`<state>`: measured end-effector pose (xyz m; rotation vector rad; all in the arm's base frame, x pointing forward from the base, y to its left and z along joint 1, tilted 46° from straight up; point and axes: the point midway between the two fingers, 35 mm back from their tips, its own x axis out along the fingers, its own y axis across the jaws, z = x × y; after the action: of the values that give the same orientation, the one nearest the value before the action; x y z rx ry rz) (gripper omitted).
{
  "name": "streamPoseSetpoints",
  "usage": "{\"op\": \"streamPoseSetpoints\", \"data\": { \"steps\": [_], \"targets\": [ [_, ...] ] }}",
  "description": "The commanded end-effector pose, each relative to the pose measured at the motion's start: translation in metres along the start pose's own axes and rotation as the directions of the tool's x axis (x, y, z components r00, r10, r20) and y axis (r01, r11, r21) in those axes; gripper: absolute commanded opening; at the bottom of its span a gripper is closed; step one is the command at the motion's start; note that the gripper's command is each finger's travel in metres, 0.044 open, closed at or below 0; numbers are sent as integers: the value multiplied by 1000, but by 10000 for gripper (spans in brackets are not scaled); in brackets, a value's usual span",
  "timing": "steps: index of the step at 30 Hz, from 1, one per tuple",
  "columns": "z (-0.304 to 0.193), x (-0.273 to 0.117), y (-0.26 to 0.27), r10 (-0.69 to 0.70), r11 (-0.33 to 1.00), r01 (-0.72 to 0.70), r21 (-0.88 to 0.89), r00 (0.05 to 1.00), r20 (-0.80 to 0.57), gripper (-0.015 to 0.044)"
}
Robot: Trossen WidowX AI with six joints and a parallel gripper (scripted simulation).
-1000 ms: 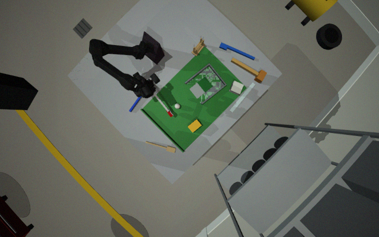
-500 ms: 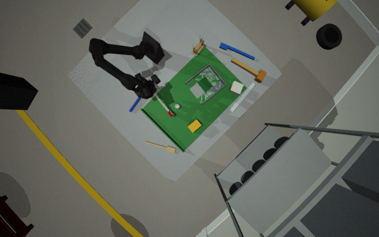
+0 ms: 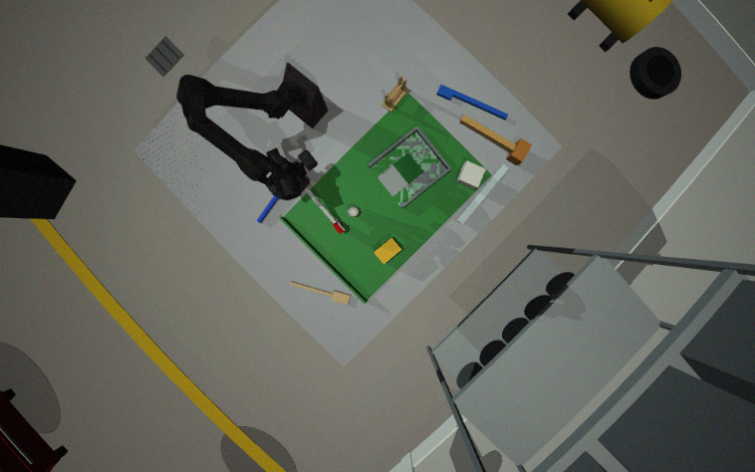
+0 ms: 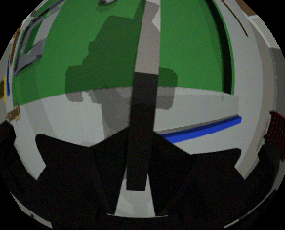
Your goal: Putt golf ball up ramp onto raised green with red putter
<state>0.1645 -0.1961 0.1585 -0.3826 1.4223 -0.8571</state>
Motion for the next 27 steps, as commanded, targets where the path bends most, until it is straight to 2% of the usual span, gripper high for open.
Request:
{"op": "streamPoseSetpoints", "data": {
  "steps": [1,12,23,27],
  "targets": [
    [1,0,-17,-6,1000,6,10,1000,12,0],
    [1,1,-14,-3,1000,3,6,1000,5,0],
    [4,2,106,11,1000,-11,8,1000,4,0],
    [0,1,120,1,1000,-1,8,1000,10,0]
  ]
}}
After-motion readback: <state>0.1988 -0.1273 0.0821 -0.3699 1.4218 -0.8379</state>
